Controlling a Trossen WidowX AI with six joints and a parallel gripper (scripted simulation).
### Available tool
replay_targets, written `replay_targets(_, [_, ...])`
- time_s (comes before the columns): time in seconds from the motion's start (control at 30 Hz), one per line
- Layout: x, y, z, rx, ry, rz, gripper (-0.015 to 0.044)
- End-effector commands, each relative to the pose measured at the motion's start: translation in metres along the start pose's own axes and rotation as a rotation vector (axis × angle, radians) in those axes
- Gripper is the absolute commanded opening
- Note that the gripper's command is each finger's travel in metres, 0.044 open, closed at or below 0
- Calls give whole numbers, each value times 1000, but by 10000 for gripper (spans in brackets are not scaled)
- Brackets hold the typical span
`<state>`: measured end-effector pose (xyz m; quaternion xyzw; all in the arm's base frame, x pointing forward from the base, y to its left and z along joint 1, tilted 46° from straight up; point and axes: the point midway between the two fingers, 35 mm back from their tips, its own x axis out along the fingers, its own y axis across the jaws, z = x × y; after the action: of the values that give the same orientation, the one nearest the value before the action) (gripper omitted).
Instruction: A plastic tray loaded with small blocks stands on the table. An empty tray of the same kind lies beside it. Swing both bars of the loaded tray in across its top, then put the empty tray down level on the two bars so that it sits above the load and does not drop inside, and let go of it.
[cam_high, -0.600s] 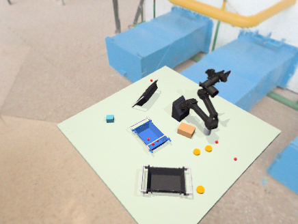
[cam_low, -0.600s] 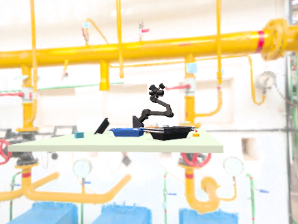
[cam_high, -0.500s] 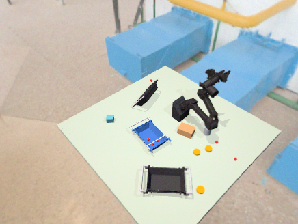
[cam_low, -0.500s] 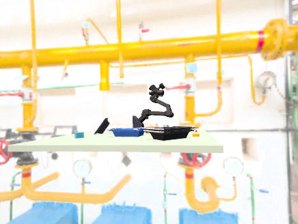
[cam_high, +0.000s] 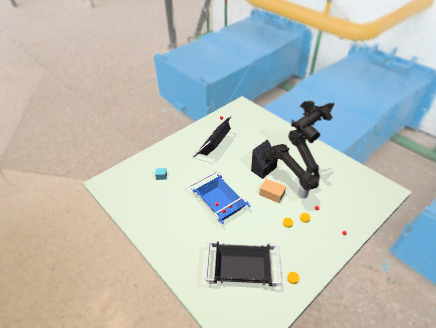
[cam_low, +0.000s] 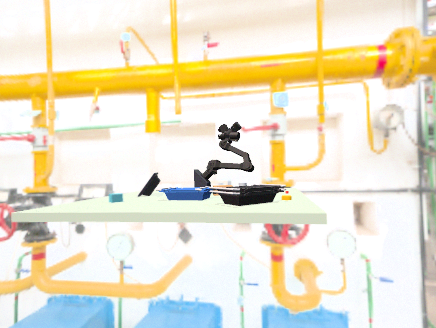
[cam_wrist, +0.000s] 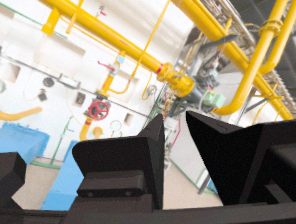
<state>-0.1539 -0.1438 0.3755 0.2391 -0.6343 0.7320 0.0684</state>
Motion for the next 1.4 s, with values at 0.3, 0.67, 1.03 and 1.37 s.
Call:
replay_targets(0.3, [0,0,0,0,0,0,89])
replay_targets(0.67, [0,0,0,0,0,0,89])
replay_targets(1.03, [-4,7,88,-15,-295,50,89])
replay_targets(1.37, [-74,37,234,-20,-835,232,89])
